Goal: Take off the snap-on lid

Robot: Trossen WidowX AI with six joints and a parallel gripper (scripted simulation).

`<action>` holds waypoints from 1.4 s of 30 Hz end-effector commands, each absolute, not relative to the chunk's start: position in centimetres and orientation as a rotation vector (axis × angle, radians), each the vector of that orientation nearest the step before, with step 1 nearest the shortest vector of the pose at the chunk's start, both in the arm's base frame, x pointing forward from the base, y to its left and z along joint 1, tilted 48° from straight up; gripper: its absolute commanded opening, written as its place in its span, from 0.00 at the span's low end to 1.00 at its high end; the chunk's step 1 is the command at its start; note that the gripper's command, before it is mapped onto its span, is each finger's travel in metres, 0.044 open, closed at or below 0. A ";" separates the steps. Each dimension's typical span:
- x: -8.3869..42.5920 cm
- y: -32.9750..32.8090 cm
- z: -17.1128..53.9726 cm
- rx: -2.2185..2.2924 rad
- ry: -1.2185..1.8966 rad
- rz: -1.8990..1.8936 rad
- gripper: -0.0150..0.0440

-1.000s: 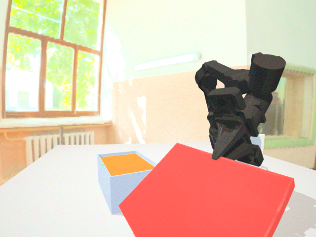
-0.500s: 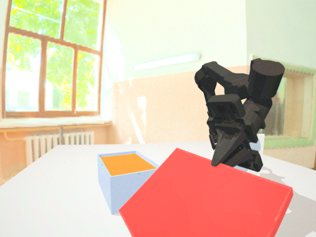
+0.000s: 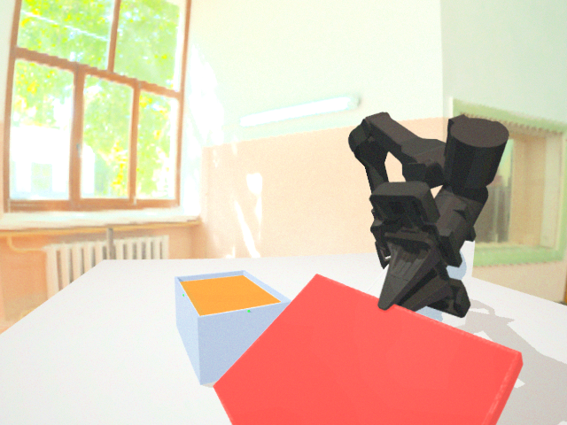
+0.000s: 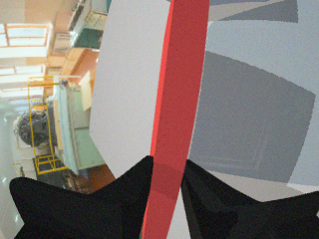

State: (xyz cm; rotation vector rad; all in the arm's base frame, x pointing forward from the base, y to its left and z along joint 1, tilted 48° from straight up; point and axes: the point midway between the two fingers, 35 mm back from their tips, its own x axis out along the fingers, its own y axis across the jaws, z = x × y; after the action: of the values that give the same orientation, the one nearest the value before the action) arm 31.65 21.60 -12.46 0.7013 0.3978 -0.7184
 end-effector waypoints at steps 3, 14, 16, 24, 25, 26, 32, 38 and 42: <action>31.5 21.0 -12.8 0.692 0.392 -0.718 0.25; 31.4 20.4 -13.4 0.692 0.392 -0.718 0.25; 31.4 20.2 -13.5 0.691 0.392 -0.718 0.25; 31.3 19.8 -13.9 0.691 0.391 -0.718 0.25; 31.3 19.7 -14.0 0.691 0.391 -0.718 0.25; 31.3 19.7 -14.1 0.691 0.391 -0.718 0.25; 31.3 19.3 -14.4 0.691 0.391 -0.718 0.25; 31.2 19.0 -14.7 0.691 0.391 -0.718 0.25; 31.2 18.7 -14.9 0.691 0.391 -0.718 0.25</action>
State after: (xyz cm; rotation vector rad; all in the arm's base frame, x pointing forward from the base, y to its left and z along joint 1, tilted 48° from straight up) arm 31.41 19.28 -14.65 0.7003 0.3917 -0.7132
